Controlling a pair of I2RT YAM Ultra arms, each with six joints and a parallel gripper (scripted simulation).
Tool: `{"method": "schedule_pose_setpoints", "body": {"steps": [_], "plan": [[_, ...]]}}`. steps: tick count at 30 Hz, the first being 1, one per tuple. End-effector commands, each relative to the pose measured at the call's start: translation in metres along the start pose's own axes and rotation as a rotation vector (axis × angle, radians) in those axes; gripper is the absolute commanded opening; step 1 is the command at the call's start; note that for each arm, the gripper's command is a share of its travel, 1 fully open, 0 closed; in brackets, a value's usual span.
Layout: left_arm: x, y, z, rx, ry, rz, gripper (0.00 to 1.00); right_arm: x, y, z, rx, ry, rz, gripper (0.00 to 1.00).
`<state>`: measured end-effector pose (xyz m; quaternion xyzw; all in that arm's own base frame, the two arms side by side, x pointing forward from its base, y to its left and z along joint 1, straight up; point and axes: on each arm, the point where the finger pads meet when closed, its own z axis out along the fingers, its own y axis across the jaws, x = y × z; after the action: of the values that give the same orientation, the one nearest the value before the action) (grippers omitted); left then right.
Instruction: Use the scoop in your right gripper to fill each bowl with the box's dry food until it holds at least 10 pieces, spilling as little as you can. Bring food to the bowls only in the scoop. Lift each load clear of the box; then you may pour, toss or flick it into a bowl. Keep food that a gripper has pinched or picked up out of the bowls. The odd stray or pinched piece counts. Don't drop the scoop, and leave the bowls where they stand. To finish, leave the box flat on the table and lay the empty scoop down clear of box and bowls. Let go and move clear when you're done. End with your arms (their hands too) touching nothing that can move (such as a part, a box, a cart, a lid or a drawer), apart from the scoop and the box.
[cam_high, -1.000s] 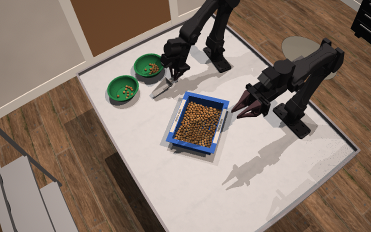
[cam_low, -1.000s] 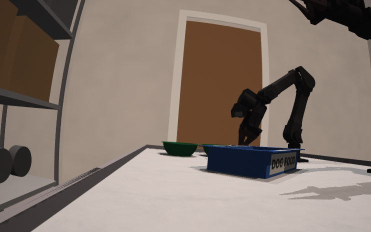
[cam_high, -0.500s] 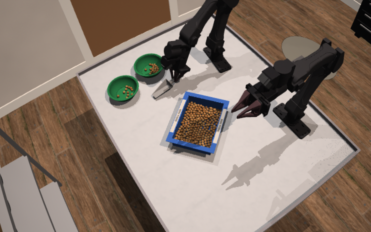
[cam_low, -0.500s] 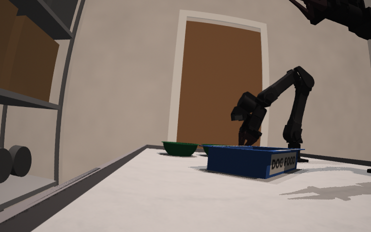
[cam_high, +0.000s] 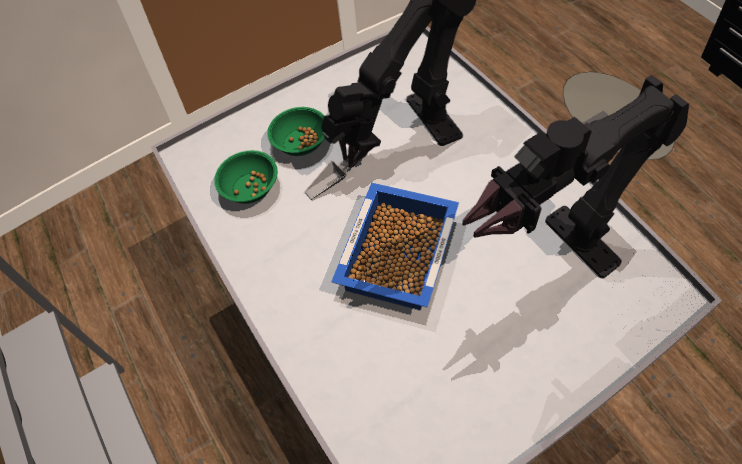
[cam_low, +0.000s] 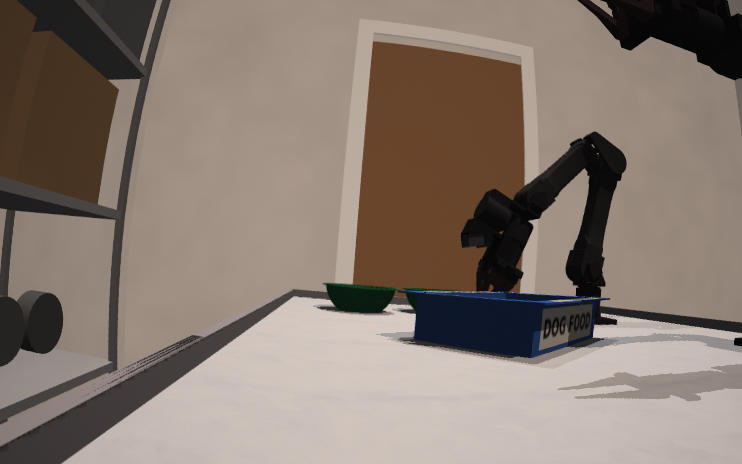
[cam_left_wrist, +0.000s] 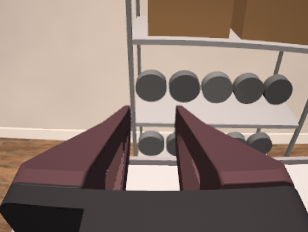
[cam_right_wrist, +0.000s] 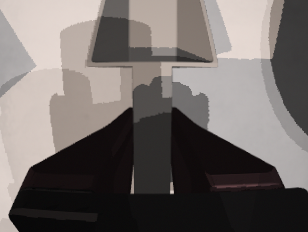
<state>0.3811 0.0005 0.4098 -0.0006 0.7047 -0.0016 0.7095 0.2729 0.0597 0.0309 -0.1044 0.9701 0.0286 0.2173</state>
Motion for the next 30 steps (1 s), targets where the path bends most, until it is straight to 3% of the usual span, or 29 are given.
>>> {"method": "schedule_pose_setpoints", "body": {"steps": [1, 3, 5, 6, 30], "plan": [[-0.019, 0.001, -0.003, -0.004, -0.043, 0.003, 0.26, -0.011, 0.000, 0.001, 0.001, -0.054, -0.009, 0.00], [-0.019, 0.001, -0.003, -0.004, -0.043, 0.003, 0.26, -0.034, 0.001, -0.013, 0.000, -0.114, -0.010, 0.00], [-0.019, 0.001, -0.003, -0.004, -0.043, 0.003, 0.26, -0.034, 0.002, -0.011, -0.001, -0.106, -0.012, 0.00], [-0.019, 0.001, -0.003, -0.004, -0.043, 0.003, 0.26, -0.034, 0.002, -0.011, -0.001, -0.109, -0.012, 0.32], [-0.019, 0.001, -0.003, -0.004, -0.043, 0.003, 0.26, -0.030, 0.002, -0.020, -0.001, -0.084, -0.011, 0.32]]}}
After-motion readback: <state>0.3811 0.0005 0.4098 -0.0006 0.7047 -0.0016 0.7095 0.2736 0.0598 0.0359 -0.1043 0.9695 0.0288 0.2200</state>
